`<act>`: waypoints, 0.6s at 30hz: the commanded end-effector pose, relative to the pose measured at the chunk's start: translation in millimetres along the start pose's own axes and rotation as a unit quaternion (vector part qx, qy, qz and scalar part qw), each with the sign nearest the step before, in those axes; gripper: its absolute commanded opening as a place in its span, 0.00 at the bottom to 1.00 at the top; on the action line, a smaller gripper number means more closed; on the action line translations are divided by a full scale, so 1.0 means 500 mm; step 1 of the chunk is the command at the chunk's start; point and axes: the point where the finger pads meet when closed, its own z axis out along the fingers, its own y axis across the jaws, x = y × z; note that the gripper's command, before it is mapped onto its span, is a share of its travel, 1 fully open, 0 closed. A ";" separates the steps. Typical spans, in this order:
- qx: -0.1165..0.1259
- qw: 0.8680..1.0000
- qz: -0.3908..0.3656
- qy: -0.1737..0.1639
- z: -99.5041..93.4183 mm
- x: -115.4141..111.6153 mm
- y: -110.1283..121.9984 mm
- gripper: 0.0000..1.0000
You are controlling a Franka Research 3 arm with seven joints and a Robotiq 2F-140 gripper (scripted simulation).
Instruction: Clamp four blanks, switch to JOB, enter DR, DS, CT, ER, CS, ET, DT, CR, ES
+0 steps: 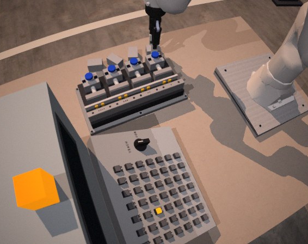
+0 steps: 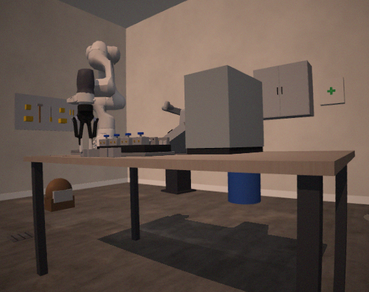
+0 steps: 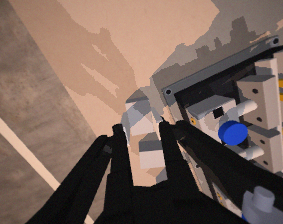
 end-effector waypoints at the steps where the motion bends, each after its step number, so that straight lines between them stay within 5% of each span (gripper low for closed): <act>1: -0.001 1.000 -0.001 0.000 0.003 0.002 0.001 0.00; 18: -0.001 1.000 -0.001 0.000 -0.018 0.002 0.001 0.00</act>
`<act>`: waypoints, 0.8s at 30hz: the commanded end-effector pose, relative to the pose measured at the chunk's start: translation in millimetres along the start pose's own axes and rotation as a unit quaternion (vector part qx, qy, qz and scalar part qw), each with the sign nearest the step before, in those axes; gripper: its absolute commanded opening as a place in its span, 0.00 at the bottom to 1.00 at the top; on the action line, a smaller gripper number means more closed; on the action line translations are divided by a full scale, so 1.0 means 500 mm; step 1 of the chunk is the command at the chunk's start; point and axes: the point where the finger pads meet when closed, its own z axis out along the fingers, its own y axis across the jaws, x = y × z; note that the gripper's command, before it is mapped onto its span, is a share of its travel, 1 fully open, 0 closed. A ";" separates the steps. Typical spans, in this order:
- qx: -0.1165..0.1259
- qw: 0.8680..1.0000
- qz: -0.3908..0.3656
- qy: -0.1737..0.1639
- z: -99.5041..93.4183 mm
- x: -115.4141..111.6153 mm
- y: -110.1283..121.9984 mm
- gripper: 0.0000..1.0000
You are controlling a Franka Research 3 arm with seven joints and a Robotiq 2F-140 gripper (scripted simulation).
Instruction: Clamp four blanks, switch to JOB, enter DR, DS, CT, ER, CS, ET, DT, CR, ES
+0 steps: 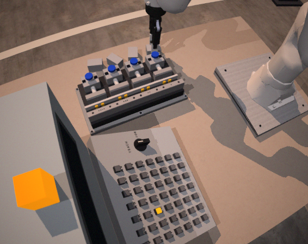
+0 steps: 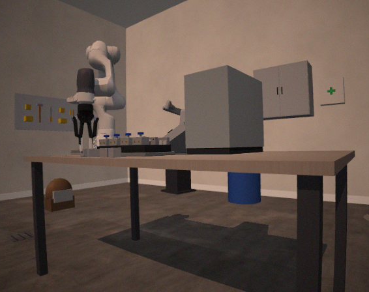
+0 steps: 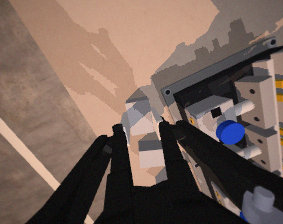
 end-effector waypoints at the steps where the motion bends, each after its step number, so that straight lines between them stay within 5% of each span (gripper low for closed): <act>1: 0.000 1.000 -0.001 0.000 -0.018 0.000 -0.001 0.00; 12: 0.000 1.000 -0.001 0.000 -0.104 0.000 -0.001 0.00; 24: 0.000 1.000 -0.001 0.000 -0.265 0.000 -0.001 0.00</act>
